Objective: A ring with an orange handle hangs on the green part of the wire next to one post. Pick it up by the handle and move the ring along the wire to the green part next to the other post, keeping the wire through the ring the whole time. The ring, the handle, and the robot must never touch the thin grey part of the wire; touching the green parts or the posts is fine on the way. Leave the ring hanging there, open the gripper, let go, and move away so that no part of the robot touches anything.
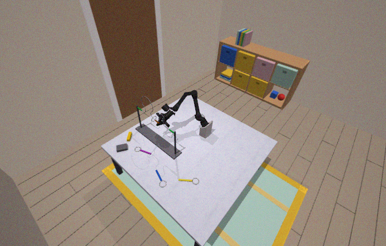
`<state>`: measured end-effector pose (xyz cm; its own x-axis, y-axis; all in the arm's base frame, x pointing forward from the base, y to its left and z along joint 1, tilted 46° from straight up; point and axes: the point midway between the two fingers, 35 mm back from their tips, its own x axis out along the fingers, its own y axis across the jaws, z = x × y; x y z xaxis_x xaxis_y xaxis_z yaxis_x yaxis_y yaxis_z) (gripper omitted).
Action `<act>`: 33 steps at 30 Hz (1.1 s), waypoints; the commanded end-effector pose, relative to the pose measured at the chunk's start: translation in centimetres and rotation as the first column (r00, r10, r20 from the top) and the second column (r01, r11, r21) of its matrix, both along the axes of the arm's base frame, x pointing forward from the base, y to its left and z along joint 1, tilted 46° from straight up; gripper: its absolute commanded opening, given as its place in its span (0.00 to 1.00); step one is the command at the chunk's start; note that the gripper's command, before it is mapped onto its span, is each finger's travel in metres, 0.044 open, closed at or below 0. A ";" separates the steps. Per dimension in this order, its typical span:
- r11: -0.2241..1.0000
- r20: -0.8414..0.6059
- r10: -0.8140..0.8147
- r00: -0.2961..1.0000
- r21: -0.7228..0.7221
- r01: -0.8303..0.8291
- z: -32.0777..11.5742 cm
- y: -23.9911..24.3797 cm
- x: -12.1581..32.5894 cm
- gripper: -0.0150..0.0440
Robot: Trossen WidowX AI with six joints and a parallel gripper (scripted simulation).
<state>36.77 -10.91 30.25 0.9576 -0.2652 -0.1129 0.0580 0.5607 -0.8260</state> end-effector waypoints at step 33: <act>0.978 -0.049 0.023 0.999 0.209 -0.013 -4.6 4.0 -0.6 0.00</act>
<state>36.29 -7.25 26.15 0.9551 -0.2183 -0.2001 0.0126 0.7050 -0.7091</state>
